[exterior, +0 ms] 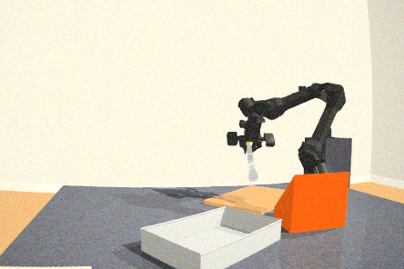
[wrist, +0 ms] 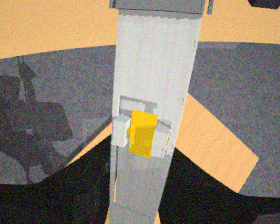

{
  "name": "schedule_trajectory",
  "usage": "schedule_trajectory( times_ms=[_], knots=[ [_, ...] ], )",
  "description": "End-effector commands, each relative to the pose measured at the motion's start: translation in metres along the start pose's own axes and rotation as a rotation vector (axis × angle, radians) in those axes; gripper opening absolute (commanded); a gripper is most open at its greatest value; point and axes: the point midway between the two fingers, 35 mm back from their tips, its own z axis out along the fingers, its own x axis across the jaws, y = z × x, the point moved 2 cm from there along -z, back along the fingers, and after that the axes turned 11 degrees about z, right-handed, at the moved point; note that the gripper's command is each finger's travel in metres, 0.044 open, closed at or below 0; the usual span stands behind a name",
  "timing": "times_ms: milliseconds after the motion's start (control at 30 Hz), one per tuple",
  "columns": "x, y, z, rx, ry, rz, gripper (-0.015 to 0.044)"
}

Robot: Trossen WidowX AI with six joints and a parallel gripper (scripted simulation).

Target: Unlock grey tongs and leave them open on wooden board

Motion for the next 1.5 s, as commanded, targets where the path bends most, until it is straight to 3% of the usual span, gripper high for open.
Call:
schedule_trajectory(
  times_ms=[0, 467, 1467],
  knots=[
    [-0.004, -0.002, -0.007, -0.063, -0.013, 0.015, -0.015],
    [-0.03, -0.021, -0.033, -0.186, -0.093, 0.098, -0.015],
    [-0.032, -0.022, -0.034, -0.188, -0.099, 0.103, -0.015]
  ],
)
